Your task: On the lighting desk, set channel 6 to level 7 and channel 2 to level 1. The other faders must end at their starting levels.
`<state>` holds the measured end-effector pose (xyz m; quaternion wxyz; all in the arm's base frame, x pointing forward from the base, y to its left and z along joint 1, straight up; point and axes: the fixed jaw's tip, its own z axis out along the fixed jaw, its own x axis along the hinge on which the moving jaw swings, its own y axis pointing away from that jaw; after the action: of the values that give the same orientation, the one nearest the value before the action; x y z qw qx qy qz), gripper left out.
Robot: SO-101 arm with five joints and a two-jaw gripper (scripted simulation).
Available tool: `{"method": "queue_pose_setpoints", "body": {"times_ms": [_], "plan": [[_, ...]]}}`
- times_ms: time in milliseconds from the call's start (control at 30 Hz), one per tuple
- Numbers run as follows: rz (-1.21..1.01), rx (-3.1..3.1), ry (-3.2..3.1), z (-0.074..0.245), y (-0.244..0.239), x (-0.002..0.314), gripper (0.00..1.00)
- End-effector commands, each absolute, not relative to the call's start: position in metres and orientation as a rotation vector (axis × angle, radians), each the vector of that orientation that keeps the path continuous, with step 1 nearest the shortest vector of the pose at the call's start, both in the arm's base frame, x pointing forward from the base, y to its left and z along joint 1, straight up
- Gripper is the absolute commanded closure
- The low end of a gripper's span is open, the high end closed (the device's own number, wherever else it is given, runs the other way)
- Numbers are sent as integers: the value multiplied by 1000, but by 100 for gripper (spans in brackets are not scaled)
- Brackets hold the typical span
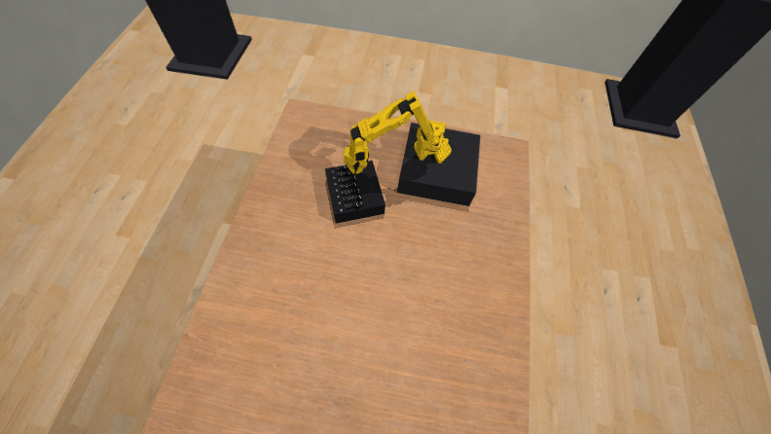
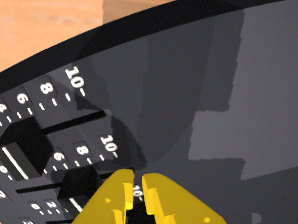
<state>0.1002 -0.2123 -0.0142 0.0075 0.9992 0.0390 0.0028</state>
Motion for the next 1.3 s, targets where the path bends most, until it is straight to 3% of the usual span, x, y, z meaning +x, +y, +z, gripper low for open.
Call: {"method": "queue_pose_setpoints", "body": {"times_ms": [0, 1267], "plan": [[-1, 3140, 121, -16, -212, 98, 100], [-1, 3140, 120, -16, -218, 101, 100]]}}
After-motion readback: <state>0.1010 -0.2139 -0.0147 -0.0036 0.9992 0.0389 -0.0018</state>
